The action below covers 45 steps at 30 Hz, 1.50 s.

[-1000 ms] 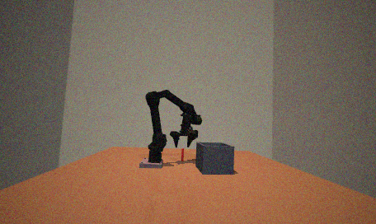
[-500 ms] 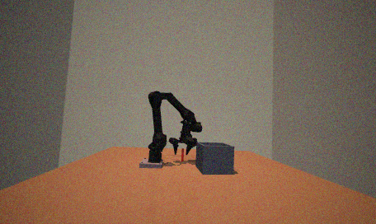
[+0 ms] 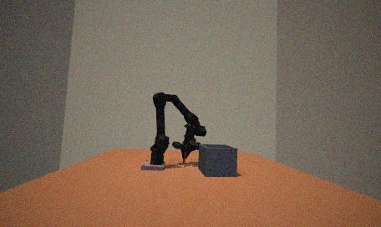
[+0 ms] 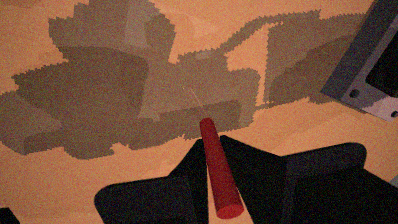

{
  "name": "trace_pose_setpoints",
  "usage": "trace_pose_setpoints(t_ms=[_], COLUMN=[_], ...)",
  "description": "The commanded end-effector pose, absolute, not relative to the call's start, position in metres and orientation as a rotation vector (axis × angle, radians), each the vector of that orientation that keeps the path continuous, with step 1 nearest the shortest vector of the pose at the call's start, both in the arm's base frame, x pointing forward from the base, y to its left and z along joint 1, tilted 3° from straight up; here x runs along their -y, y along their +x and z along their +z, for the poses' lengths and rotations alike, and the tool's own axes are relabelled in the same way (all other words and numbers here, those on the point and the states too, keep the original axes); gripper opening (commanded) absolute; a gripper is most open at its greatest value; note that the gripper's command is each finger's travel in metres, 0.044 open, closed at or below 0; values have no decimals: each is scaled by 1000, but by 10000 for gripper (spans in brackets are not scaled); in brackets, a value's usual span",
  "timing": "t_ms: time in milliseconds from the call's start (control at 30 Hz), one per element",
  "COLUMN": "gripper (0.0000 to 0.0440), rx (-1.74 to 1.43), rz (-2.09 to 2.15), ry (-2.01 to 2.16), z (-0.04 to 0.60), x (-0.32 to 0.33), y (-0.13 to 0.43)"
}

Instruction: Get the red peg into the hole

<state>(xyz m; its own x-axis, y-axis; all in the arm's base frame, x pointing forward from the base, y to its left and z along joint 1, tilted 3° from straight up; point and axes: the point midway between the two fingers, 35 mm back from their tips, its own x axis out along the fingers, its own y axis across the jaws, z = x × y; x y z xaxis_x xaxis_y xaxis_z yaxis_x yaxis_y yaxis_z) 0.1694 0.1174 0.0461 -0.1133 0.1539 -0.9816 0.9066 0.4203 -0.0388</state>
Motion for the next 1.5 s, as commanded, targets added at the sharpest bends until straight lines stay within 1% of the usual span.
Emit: trace_pose_setpoints(t_ms=[0,400,767,1200,1467], gripper=[0,0,0,0,0], rx=[-1569,-1540,-1453,-1237,-1119], rz=[-806,-645,-510,-469,-546], ry=[995,1116,1161,1187,1184], z=[53,94,145,209,230], x=[-122,-130,-123,-84,-49], y=[175,186,199,219,229])
